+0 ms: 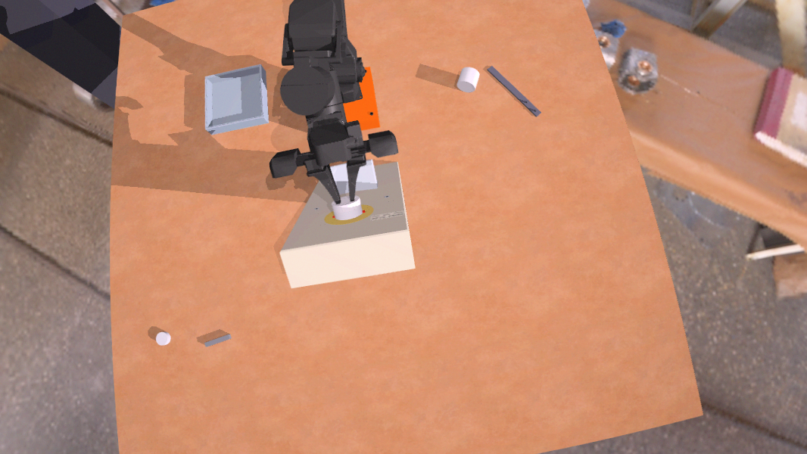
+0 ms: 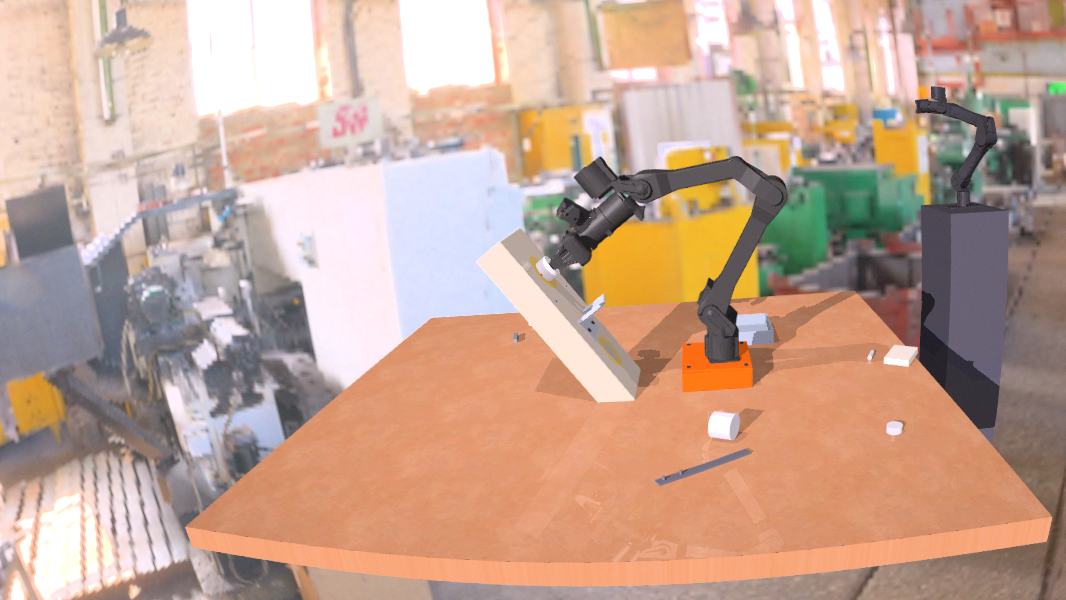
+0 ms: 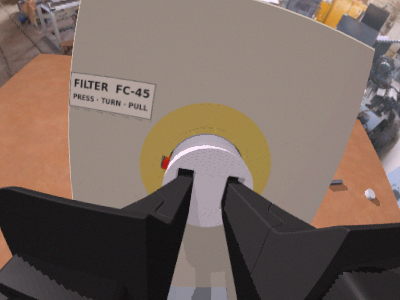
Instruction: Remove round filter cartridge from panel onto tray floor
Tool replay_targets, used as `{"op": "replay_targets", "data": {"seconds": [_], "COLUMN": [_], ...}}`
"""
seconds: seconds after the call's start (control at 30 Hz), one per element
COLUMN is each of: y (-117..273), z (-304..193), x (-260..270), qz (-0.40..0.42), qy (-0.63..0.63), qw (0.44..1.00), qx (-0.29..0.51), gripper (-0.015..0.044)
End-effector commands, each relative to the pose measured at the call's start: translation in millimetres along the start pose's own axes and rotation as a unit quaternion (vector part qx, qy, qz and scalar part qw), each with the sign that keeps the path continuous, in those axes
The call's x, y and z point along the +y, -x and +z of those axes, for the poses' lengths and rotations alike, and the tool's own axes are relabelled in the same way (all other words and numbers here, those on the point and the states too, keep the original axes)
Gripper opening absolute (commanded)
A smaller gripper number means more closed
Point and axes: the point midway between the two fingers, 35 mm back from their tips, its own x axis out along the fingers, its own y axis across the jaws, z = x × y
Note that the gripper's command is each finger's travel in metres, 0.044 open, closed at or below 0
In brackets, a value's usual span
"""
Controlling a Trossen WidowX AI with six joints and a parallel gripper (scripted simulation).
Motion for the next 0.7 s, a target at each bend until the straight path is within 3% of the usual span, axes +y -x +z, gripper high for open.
{"op": "replay_targets", "data": {"seconds": [0.0, 0.17, 0.67], "y": [22, 45, 43], "z": [2, -1, -32], "x": [-1, 0, 2], "qz": [-0.003, -0.003, -0.003], "qy": [-0.008, -0.018, -0.018], "qw": [1.0, 1.0, 1.0], "qx": [-0.003, -0.002, -0.002], "gripper": [0.0, 0.0, 0.0]}}
